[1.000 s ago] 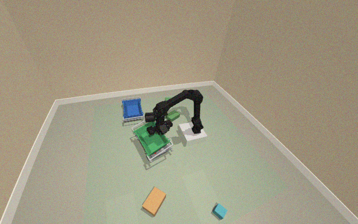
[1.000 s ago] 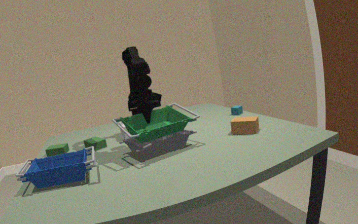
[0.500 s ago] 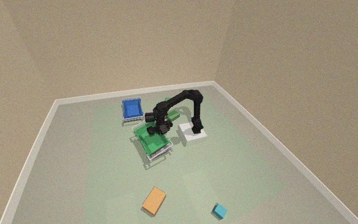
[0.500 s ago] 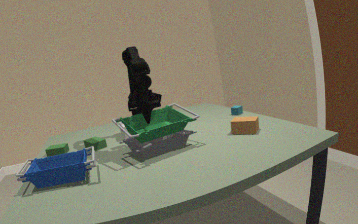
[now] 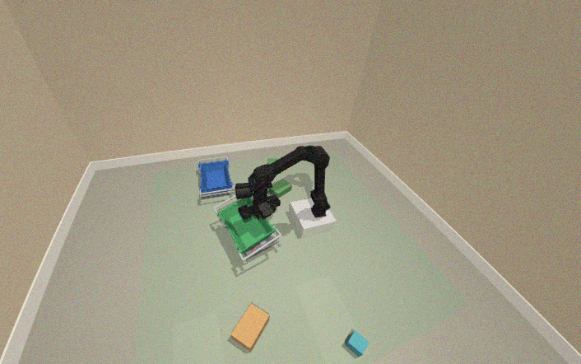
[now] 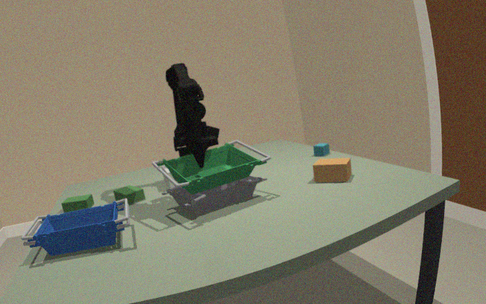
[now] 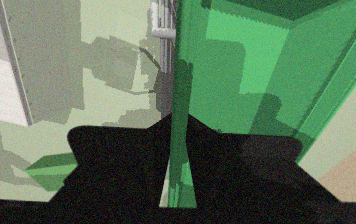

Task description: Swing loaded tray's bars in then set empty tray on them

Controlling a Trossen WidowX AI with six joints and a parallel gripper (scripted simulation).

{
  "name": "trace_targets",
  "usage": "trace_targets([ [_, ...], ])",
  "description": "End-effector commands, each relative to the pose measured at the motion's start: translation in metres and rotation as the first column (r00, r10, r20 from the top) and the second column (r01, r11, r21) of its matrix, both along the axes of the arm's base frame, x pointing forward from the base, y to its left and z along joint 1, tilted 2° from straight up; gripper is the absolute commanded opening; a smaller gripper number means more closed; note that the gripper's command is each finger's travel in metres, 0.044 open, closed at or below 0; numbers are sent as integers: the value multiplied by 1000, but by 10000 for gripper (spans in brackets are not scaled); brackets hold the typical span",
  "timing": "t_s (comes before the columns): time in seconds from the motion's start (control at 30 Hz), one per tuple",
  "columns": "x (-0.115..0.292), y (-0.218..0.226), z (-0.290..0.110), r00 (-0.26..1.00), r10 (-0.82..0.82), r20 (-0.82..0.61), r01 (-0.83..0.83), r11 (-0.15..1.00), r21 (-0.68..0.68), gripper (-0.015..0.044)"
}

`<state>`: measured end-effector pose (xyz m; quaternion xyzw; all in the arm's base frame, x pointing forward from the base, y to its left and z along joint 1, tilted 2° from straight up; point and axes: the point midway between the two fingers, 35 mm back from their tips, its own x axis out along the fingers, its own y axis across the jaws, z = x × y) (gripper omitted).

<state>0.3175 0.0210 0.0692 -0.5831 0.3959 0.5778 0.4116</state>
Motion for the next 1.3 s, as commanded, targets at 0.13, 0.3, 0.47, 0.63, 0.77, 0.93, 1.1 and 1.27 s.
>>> trace_targets([
  [0.13,-5,-2,-5,1000,3,-25,-4,1000,-11,0],
  [0.3,-5,-2,-5,1000,3,-25,-4,1000,-11,0],
  [0.47,-5,-2,-5,1000,3,-25,-4,1000,-11,0],
  [0.63,0,0,0,1000,0,-1,0,1000,0,0],
  [0.77,-3,-1,-5,1000,1,-9,-1,1000,-4,0],
  [0.93,-8,-3,-12,1000,3,-24,-3,1000,-11,0],
  [1.1,-8,-3,-13,1000,3,-25,-4,1000,-11,0],
  [1.27,-8,-3,-13,1000,3,-25,-4,1000,-11,0],
])
